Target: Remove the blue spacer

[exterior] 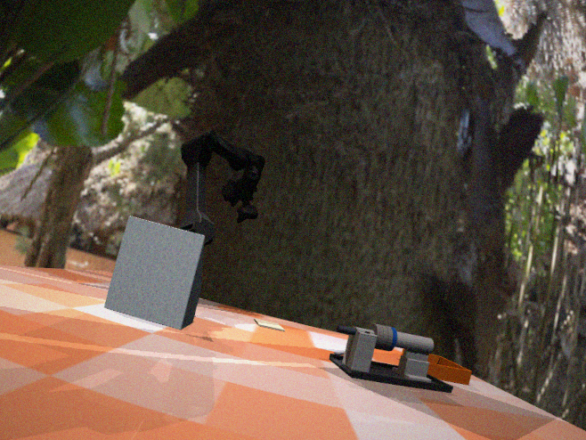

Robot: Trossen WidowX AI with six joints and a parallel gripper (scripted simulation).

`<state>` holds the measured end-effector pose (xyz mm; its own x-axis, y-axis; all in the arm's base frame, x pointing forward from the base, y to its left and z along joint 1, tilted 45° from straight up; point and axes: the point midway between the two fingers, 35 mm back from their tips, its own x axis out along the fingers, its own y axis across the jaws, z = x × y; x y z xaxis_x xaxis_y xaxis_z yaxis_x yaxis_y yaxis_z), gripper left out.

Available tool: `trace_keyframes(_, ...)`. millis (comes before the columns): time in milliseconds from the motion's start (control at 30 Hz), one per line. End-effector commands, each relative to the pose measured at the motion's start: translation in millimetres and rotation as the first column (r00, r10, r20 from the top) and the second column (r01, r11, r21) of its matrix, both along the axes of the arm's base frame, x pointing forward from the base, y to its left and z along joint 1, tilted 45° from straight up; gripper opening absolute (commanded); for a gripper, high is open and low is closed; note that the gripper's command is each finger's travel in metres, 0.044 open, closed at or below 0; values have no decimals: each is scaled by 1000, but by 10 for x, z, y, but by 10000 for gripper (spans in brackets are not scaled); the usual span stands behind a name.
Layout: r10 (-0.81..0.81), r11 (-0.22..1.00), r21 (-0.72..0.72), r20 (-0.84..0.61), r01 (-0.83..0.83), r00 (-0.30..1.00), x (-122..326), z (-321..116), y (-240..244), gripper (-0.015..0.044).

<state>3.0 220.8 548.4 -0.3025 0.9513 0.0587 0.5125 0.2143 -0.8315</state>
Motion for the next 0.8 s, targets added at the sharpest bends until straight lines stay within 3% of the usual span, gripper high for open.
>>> trace_keyframes(0,-2,1000,-1,1,2,1000,11,-5,10,426)
trace_keyframes(100,-36,999,-11,11,37,999,180,-81,147,440)
trace_keyframes(433,-233,968,-77,74,239,970,1363,-734,725,440)
trace_keyframes(767,-394,900,-148,130,411,910,2566,-1635,757,440)
